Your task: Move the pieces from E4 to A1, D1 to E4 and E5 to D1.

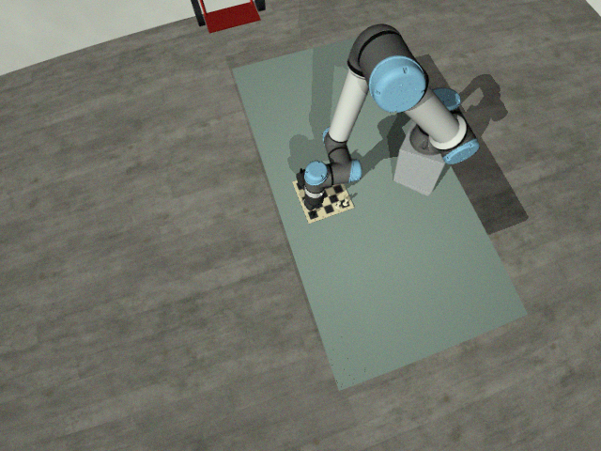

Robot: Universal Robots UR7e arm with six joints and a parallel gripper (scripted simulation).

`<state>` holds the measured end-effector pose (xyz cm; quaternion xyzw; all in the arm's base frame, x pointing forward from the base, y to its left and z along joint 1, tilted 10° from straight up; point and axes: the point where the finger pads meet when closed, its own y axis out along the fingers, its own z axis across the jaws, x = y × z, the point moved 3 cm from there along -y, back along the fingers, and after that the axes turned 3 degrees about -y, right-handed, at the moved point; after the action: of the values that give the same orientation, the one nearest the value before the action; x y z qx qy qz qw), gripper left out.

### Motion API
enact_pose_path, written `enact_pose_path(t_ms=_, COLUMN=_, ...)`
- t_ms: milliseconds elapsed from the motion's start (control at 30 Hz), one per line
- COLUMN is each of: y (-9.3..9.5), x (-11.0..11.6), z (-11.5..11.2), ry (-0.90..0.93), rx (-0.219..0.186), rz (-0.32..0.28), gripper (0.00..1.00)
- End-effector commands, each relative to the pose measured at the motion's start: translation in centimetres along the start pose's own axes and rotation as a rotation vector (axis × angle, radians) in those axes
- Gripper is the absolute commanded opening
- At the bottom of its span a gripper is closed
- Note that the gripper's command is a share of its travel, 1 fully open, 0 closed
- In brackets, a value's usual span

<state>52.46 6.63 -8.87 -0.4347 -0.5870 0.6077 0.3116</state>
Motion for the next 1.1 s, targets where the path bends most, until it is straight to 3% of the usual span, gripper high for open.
enact_pose_path(t_ms=0, y=0.0, x=0.0, z=0.0, ry=0.0, rx=-0.001, rz=0.001, gripper=0.73)
enact_pose_path(t_ms=700, y=3.1, x=0.0, z=-0.1, ry=0.0, rx=-0.001, rz=0.001, gripper=0.73)
enact_pose_path(t_ms=1067, y=3.4, x=0.0, z=0.0, ry=0.0, rx=-0.001, rz=0.001, gripper=0.73)
